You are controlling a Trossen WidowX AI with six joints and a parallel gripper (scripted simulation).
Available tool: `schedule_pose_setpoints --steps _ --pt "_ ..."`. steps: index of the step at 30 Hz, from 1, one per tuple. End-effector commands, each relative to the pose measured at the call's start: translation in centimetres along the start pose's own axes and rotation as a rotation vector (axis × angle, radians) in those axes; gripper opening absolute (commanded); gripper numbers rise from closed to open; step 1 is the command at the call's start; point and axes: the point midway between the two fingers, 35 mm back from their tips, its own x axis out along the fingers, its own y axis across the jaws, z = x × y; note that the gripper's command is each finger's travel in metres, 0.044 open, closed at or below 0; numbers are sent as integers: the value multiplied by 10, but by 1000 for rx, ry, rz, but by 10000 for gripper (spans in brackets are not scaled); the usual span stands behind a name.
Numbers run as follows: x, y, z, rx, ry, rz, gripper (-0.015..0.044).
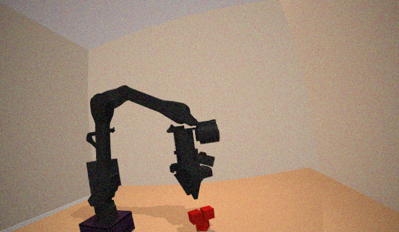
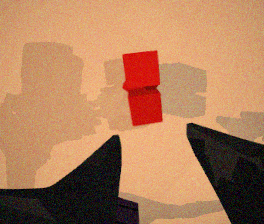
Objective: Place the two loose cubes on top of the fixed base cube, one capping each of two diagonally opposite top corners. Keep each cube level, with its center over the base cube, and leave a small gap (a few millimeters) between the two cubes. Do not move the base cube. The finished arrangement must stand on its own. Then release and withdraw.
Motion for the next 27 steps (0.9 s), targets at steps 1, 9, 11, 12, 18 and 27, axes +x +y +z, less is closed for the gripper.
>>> schedule_pose_setpoints --steps 1,9,11,12,18,27 --pt "-5 0 0 0 -1 -1 310" --pt "-8 7 6 0 0 1 400" --pt "-9 30 19 0 -2 3 400" --pt "-10 43 26 0 -2 5 400" --pt "-12 119 51 0 -4 11 400" --pt "-12 122 52 0 -4 11 400"
